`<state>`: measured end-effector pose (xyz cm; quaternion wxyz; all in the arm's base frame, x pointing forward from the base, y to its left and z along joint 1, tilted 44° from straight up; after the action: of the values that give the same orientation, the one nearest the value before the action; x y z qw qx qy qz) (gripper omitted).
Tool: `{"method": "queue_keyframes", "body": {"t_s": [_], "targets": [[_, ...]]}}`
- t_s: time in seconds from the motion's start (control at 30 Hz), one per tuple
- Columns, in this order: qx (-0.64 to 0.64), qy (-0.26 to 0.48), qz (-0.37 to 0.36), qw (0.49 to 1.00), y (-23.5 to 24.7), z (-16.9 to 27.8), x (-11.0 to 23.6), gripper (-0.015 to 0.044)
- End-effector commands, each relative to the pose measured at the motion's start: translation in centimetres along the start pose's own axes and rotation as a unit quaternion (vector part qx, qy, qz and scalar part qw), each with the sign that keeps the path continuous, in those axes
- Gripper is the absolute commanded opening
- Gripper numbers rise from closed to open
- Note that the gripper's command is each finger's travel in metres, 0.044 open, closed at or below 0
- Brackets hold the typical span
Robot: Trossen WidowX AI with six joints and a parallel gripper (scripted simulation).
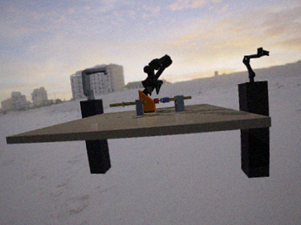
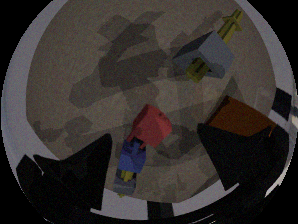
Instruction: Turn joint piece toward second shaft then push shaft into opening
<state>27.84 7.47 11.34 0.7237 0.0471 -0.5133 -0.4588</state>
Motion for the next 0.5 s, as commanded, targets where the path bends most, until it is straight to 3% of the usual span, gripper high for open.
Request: {"method": "queue_keyframes", "body": {"t_s": [0.0,0.47], "targets": [[0.074,-0.006,0.003,0.997,0.2,0.0,1.5,0.0440],[0.311,-0.006,0.014,0.950,0.2,0.7,5.9,0.0440]]}}
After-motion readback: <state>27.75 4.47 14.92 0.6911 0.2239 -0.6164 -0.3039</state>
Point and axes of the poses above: the point midway between the two fingers, 35 mm back from their tips, its own x axis back along the fingers, its own y axis across the jaws, z = x × y, the point moved 4 cm from there along x, back along the fingers, and after that the axes turned 6 degrees about x, right-handed, at the moved point
